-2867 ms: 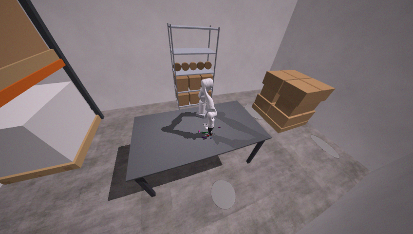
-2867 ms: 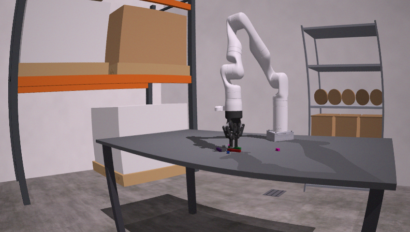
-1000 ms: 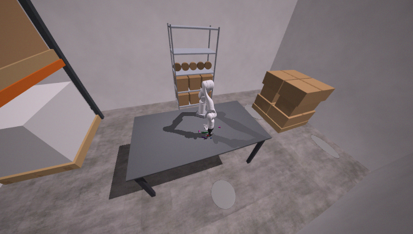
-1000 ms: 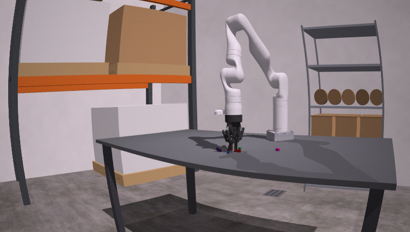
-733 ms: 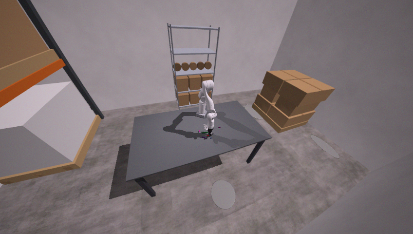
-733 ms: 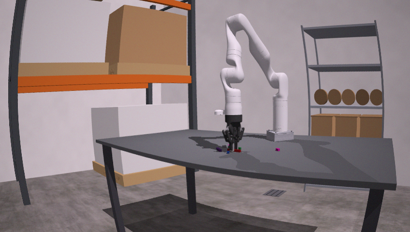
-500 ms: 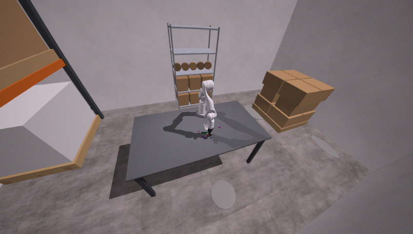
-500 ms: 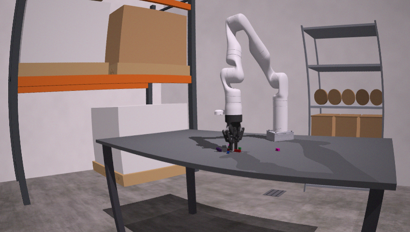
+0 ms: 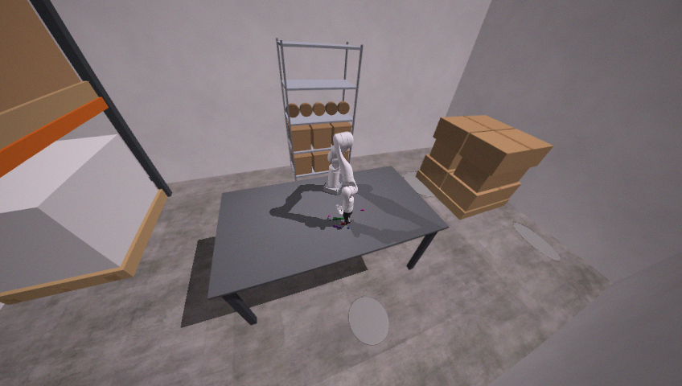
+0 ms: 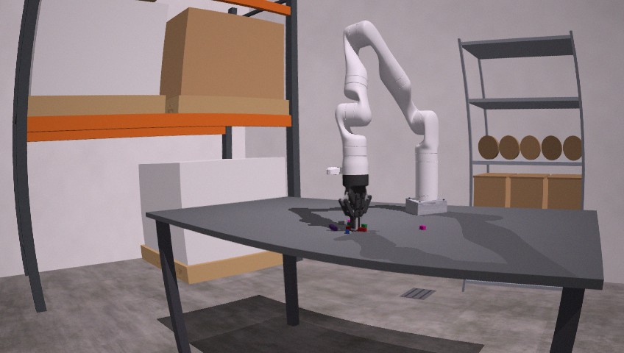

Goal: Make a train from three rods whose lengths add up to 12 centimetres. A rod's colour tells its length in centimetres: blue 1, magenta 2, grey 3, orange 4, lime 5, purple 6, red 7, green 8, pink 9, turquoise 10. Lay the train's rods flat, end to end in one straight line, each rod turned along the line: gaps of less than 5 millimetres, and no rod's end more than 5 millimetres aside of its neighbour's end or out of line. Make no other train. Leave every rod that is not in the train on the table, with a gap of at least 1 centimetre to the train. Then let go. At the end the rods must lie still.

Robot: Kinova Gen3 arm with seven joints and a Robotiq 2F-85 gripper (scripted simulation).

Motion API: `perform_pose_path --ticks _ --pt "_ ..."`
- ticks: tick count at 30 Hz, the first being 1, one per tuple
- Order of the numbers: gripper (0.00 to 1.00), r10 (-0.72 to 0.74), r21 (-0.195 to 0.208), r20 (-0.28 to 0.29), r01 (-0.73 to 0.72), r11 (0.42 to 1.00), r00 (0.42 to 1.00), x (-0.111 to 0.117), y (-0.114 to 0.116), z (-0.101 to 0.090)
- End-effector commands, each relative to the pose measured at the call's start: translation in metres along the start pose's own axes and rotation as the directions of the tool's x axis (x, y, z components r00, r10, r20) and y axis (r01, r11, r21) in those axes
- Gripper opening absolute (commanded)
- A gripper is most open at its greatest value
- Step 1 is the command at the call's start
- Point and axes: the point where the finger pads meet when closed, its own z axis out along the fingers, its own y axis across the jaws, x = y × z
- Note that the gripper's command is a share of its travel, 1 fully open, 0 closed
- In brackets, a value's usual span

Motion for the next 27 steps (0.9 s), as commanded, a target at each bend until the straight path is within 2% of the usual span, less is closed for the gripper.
perform_pose_path --ticks 1,22,25,27 --pt "0.05 -0.002 0.002 -0.001 0.002 1.000 1.000 0.0001 -0.0005 0.0008" --pt "0.05 -0.002 0.002 -0.001 0.002 1.000 1.000 0.0001 -0.0005 0.0007" --pt "0.05 -0.002 0.005 -0.001 0.002 1.000 1.000 0.0002 -0.0013 -0.0027" --pt "0.05 -0.002 -0.008 -0.004 0.002 1.000 1.000 0.0010 0.0024 -0.0076"
